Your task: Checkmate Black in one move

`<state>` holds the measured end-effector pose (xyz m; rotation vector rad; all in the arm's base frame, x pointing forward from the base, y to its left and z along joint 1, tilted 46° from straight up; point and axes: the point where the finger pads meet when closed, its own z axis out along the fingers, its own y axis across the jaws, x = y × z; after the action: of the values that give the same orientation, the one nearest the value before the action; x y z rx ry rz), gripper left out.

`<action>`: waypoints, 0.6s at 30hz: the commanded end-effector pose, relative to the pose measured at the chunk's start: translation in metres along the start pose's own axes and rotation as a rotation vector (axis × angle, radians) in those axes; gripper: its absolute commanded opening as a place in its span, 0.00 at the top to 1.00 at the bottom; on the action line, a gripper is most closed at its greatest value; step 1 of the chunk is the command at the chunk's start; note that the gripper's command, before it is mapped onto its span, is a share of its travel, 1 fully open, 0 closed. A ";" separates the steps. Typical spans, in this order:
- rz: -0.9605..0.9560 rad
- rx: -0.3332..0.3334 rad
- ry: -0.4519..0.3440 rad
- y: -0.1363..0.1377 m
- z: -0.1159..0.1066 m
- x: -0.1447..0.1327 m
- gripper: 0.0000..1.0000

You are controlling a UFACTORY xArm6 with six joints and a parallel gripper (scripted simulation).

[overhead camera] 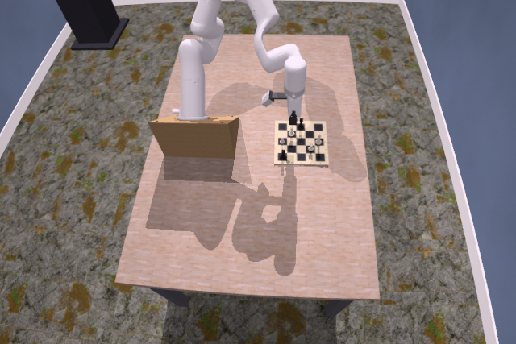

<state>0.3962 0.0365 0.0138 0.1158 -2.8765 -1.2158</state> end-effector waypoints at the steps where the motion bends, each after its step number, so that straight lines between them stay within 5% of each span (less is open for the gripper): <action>1: -0.001 -0.001 -0.001 0.001 -0.012 -0.001 0.58; 6: -0.001 -0.001 -0.001 0.001 -0.016 -0.001 0.58; 7: -0.001 -0.001 -0.001 0.001 -0.016 -0.001 0.00; 18: -0.001 -0.001 -0.001 0.001 -0.016 -0.001 0.00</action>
<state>0.3961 0.0268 0.0243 0.1170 -2.8727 -1.2183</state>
